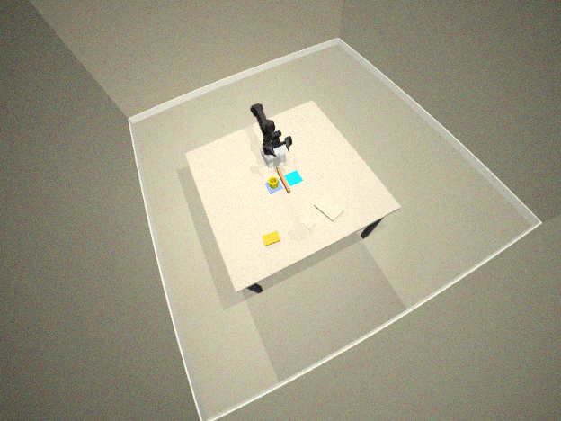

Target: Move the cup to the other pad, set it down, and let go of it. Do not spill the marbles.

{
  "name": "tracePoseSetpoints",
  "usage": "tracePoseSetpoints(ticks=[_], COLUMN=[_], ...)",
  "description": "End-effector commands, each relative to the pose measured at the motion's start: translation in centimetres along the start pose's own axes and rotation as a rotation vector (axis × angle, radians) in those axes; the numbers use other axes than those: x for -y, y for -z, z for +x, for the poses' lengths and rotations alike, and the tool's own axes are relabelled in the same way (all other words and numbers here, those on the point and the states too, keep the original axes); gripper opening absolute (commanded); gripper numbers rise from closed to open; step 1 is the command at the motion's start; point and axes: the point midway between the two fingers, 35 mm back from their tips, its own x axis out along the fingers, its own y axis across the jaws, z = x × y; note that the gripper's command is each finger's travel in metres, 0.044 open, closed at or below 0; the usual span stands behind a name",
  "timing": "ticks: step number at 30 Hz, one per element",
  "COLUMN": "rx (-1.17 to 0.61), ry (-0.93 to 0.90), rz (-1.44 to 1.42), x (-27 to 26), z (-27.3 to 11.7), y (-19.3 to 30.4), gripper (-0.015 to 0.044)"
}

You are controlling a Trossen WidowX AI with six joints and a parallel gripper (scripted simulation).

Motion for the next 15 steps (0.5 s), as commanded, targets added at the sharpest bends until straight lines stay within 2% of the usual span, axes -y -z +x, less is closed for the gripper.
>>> tracePoseSetpoints(ticks=[1, 4, 9, 15], rx=[-0.009, -0.153, -0.582, -1.068], ry=[0.001, 0.015, -0.029, -0.289], rz=[-0.007, -0.106, -0.372, -0.683], x=[0.0, 0.8, 3.0, 5.2], z=[0.1, 1.0, 1.1, -2.9], y=[0.2, 3.8, 13.9, 23.5], gripper=[0.0374, 0.0295, 0.0167, 0.0167])
